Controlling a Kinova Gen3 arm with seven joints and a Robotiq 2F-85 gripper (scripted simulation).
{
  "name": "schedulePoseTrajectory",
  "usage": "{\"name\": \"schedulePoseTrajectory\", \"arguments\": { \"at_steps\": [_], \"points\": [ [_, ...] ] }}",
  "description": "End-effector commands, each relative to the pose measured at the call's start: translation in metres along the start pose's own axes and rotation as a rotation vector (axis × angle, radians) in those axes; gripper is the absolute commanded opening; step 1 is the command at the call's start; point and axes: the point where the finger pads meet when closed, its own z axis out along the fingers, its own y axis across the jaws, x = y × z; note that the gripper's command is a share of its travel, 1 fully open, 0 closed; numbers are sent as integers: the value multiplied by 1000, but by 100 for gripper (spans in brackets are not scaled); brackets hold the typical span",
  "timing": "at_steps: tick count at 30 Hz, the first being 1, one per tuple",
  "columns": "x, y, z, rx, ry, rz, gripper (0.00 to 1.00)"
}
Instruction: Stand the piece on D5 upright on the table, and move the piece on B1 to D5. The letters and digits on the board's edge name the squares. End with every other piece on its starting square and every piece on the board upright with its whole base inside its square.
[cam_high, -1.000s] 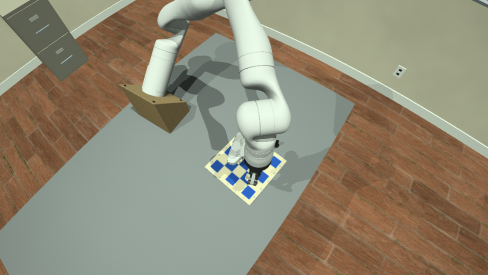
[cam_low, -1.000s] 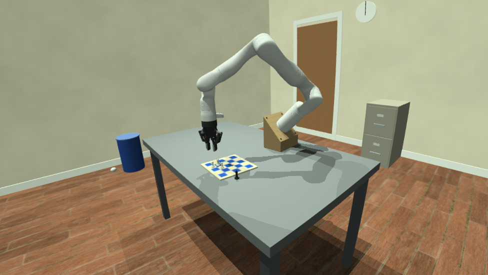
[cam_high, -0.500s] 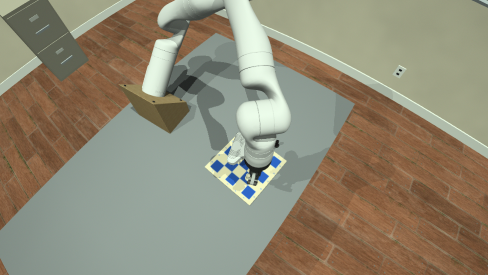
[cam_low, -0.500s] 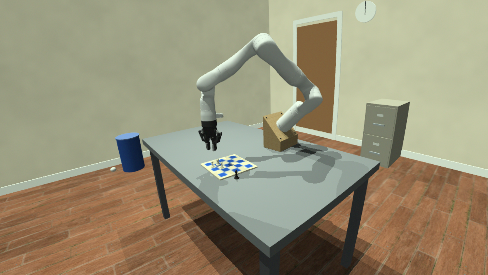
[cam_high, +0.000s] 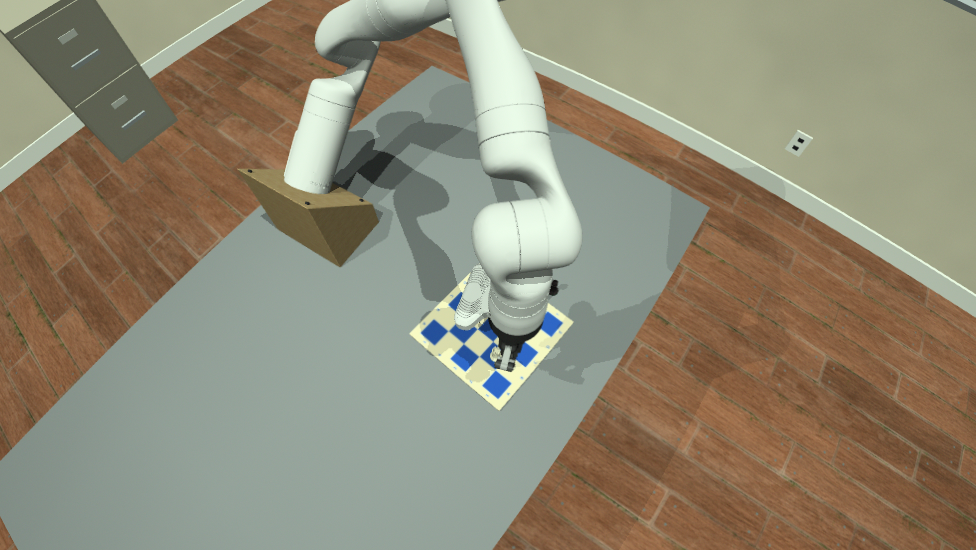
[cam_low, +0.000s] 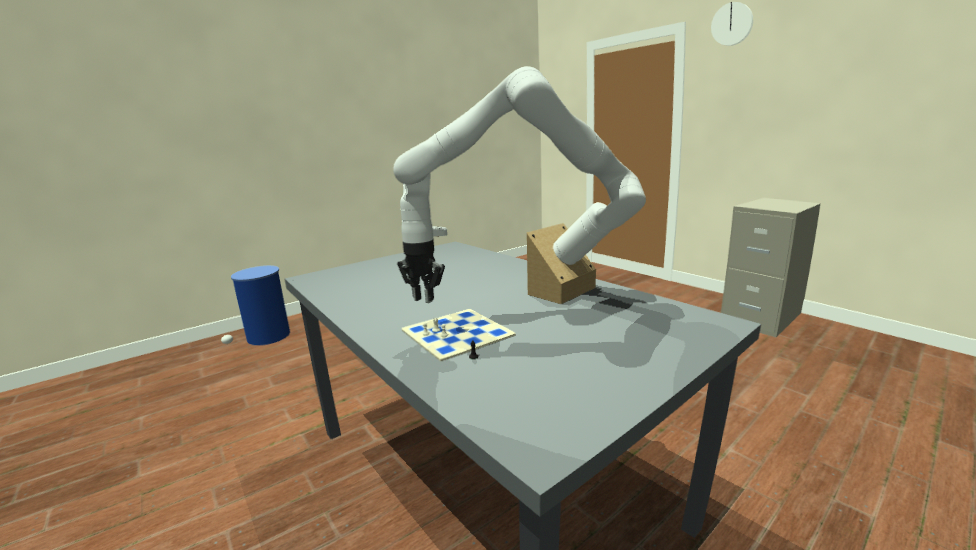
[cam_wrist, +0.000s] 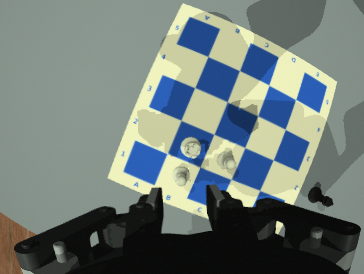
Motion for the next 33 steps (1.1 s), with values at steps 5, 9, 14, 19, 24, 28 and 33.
{"name": "schedulePoseTrajectory", "arguments": {
  "at_steps": [5,9,14,19,24,28,33],
  "points": [
    [0,-1,2,1,-2,2,34],
    [-1,-1,5,0,-2,3,34],
    [-1,-1,11,0,-2,3,34],
    [-1,-1,15,0,-2,3,34],
    [-1,-1,22,0,-2,3,34],
    [-2,-1,29,0,-2,3,34],
    [-2,-1,33,0,-2,3,34]
  ]
}}
